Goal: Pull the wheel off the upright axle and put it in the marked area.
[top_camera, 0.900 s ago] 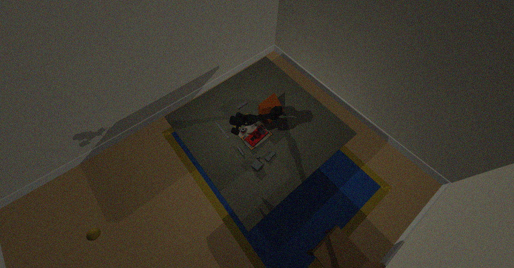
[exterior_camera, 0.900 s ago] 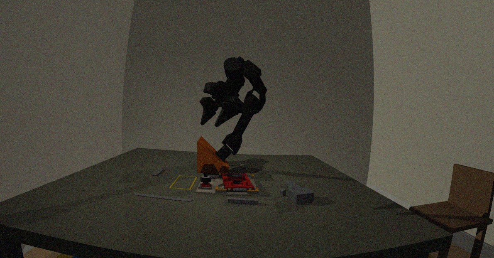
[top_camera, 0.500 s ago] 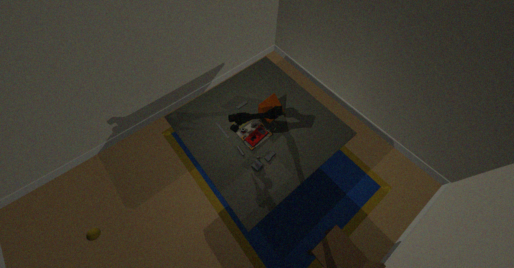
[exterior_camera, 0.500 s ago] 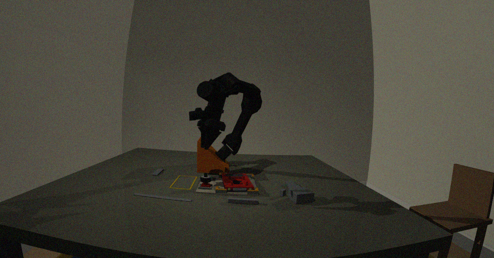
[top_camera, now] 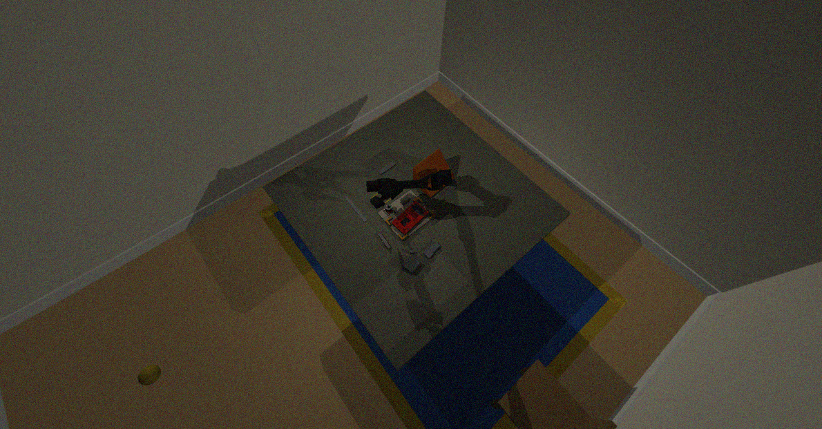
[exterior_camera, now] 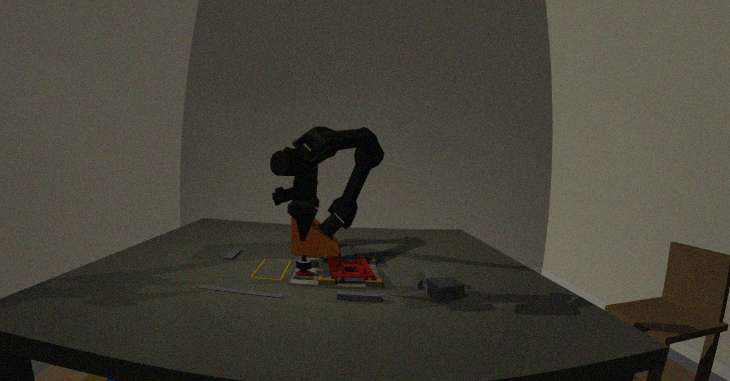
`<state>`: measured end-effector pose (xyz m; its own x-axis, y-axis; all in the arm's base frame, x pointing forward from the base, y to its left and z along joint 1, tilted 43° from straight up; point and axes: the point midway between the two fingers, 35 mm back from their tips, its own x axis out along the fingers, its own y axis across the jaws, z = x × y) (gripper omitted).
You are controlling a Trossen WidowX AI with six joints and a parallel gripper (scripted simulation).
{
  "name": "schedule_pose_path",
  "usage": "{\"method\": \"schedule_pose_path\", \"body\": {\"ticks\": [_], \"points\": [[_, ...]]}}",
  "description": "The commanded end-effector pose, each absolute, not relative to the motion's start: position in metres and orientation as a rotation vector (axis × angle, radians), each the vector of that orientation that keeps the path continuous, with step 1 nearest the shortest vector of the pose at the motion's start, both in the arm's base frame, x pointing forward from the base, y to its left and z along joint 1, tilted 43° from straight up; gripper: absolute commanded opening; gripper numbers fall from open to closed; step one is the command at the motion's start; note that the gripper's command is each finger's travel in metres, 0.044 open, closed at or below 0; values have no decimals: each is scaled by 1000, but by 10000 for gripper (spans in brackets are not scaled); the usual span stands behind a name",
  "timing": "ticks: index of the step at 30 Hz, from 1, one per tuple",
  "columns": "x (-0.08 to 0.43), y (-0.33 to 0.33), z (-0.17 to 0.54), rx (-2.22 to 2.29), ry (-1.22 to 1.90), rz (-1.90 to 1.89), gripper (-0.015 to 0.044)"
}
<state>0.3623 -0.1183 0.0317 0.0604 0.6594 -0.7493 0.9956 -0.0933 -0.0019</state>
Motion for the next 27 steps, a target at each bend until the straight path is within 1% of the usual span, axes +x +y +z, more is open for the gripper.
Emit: {"method": "schedule_pose_path", "body": {"ticks": [1,11,16,20,27], "points": [[363,-106,20,1814,1665,-823,300],[363,-72,-19,1815,1666,-820,300],[362,-69,-21,1815,1667,-820,300],[362,-72,-19,1809,1666,-820,195],[362,-72,-19,1809,1666,-820,148]]}}
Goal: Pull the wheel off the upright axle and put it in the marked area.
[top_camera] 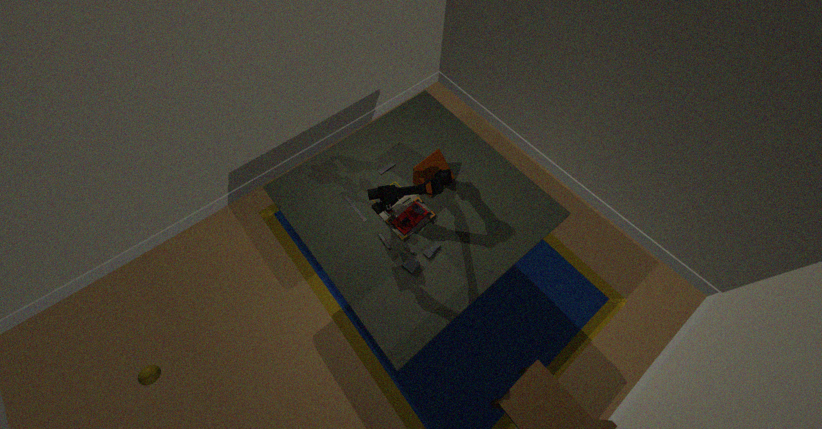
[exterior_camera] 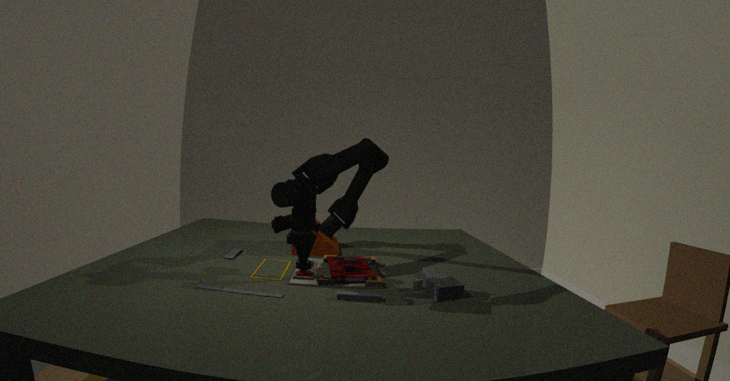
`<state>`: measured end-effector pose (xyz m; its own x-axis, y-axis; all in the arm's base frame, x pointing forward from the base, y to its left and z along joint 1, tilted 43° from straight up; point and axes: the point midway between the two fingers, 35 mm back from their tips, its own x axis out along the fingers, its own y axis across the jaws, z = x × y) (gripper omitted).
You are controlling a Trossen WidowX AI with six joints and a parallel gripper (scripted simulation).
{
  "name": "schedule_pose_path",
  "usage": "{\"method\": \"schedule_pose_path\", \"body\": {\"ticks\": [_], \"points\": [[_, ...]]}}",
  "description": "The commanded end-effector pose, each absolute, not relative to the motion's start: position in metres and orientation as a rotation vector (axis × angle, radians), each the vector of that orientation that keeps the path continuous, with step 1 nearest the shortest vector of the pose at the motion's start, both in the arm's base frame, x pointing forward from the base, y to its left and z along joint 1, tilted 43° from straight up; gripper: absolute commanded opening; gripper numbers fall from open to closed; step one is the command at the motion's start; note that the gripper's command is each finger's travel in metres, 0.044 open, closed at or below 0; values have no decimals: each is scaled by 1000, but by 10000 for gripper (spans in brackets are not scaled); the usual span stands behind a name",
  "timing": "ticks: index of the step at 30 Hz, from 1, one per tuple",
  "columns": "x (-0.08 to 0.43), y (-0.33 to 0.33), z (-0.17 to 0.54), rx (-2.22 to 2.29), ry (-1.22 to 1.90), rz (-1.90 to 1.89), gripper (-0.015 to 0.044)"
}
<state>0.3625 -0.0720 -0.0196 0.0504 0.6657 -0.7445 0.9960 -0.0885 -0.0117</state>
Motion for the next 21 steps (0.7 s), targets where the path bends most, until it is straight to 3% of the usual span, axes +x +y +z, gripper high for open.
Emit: {"method": "schedule_pose_path", "body": {"ticks": [1,7,21], "points": [[362,-72,-19,1809,1666,-820,142],[362,-73,-19,1809,1666,-820,0],[362,-76,-15,1810,1666,-820,0]]}}
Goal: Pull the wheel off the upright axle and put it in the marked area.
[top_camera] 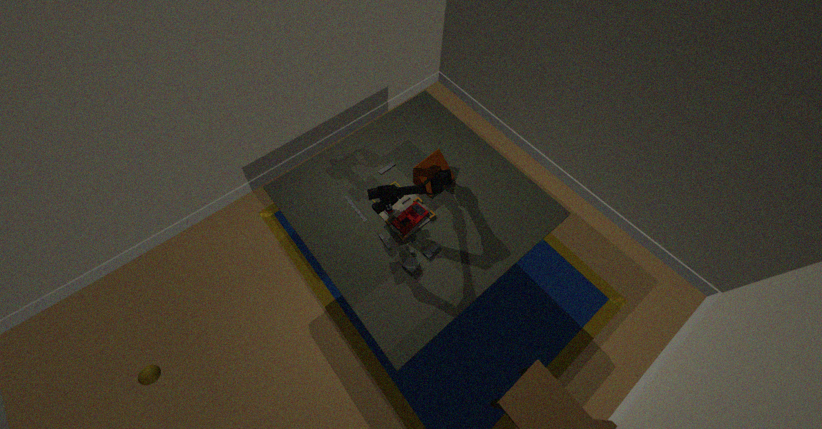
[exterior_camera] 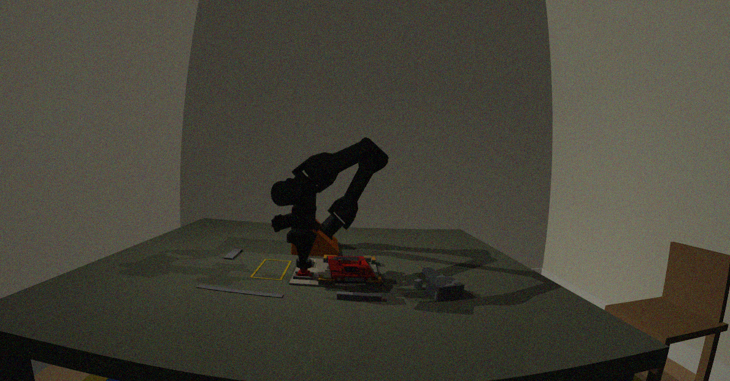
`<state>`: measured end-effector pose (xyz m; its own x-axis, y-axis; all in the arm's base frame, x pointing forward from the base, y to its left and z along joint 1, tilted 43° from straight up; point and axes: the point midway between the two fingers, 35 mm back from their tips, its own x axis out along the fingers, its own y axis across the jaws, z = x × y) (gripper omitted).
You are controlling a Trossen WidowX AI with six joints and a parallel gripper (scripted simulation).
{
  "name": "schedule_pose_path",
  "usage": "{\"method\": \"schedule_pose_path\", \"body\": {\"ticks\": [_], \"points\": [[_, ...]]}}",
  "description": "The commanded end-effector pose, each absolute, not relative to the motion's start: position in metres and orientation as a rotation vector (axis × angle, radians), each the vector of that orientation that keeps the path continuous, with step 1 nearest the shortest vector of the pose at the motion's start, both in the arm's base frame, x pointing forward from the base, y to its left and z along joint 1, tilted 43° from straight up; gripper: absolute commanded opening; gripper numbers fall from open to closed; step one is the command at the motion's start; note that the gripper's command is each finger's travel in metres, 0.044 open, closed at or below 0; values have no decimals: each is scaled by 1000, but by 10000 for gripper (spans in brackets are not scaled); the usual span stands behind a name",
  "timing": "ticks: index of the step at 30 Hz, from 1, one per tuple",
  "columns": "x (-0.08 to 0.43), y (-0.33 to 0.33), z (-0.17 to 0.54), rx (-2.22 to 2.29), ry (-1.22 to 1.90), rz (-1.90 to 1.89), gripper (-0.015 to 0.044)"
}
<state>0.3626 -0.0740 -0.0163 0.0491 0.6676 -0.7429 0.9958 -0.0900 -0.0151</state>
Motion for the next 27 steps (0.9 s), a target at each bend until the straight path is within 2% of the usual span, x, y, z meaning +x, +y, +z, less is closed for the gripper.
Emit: {"method": "schedule_pose_path", "body": {"ticks": [1,27], "points": [[362,-76,-15,1810,1666,-820,0],[362,-82,-9,1811,1666,-821,0]]}}
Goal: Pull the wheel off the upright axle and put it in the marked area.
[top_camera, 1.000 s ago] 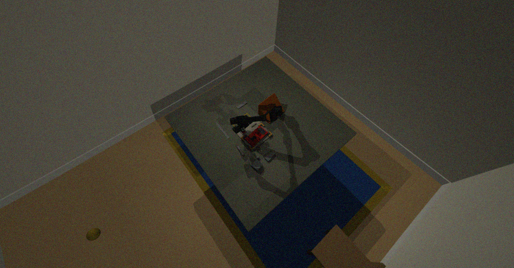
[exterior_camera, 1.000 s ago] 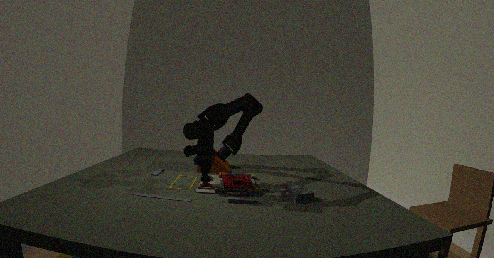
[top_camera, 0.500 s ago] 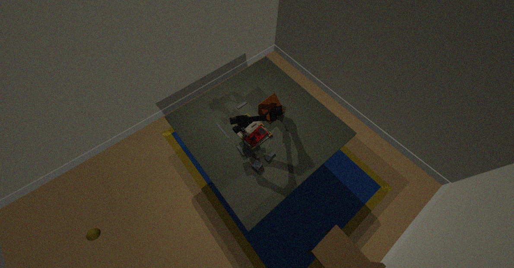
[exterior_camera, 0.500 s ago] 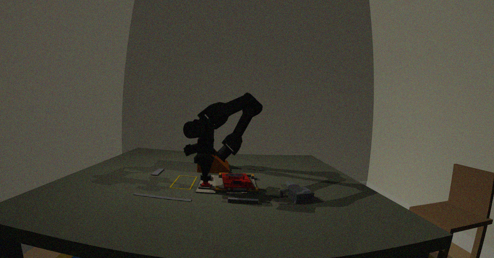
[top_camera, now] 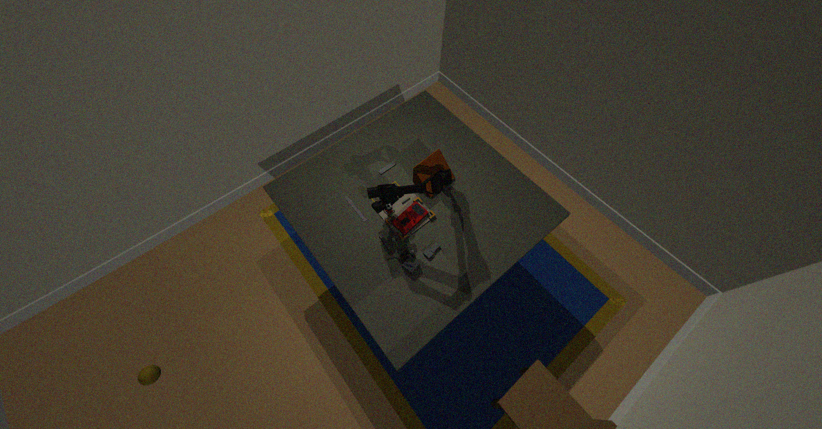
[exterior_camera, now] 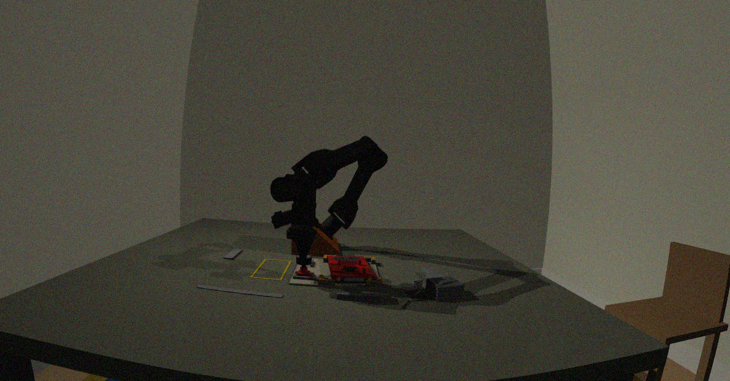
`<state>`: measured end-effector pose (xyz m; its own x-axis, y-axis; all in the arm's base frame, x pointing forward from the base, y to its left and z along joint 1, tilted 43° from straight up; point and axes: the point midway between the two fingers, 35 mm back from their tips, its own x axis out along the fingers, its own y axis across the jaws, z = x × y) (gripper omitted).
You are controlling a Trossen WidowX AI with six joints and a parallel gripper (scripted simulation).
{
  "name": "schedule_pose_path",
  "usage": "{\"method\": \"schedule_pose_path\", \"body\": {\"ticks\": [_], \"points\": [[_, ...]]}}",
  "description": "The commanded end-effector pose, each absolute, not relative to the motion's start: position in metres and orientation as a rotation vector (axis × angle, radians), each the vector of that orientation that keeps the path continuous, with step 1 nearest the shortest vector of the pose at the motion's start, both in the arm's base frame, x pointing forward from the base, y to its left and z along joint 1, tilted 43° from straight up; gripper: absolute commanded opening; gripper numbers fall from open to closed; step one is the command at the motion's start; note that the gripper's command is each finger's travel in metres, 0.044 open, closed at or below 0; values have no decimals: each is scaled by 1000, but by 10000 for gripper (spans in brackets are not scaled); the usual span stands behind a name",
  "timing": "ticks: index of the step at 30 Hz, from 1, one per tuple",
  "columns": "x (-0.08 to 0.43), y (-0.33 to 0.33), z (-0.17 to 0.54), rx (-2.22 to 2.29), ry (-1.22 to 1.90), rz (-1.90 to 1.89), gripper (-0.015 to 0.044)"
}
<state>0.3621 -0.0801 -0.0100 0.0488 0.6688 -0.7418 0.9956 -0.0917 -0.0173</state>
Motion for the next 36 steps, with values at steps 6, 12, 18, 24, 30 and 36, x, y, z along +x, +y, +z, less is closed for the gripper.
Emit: {"method": "schedule_pose_path", "body": {"ticks": [6,12,18,24,30,36], "points": [[362,-83,-7,1811,1666,-821,0],[362,-85,-6,1811,1666,-821,0],[362,-86,-4,1812,1666,-821,0],[362,-87,-3,1812,1666,-821,0],[362,-89,-2,1812,1666,-821,0],[362,-90,0,1813,1666,-821,0]]}}
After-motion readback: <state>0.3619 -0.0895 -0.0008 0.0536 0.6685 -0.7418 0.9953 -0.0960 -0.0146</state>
